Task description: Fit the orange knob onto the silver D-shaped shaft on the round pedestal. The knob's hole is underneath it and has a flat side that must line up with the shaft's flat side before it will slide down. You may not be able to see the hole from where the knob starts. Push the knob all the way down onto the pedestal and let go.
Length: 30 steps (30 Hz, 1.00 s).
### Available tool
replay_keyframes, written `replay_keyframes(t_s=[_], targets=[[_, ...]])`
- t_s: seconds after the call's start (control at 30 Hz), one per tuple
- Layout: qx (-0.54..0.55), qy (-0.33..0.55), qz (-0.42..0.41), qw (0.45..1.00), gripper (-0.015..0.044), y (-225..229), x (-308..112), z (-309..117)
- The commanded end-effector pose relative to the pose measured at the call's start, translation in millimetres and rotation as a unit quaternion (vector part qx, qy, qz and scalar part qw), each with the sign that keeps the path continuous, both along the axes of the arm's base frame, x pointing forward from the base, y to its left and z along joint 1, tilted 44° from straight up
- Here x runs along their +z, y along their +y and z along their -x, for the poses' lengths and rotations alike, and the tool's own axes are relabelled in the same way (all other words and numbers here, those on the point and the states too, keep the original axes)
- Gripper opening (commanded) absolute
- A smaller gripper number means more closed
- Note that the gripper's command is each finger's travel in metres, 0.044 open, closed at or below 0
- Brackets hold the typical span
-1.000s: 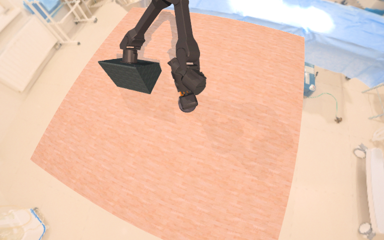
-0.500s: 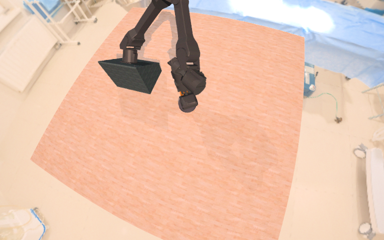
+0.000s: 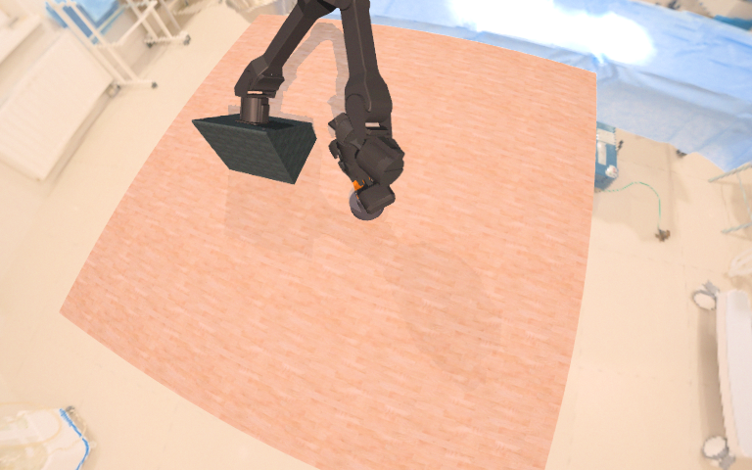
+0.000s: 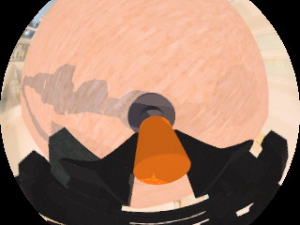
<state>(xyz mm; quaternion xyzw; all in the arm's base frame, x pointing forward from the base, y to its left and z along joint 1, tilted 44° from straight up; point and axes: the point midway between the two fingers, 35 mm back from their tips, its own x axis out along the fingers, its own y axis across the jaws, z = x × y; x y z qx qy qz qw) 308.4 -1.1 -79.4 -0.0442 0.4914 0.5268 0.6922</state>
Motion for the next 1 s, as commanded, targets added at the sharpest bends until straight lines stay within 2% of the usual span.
replay_keyframes(t_s=[0.0, 0.77, 0.97], targets=[[0.003, -0.004, 0.0, 1.0, 0.0, 0.4, -0.2, 0.5], [0.003, -0.004, 0.0, 1.0, 0.0, -0.8, 2.1, 0.3], [0.065, -0.062, -0.003, 0.996, 0.0, -1.4, 1.4, -0.6]])
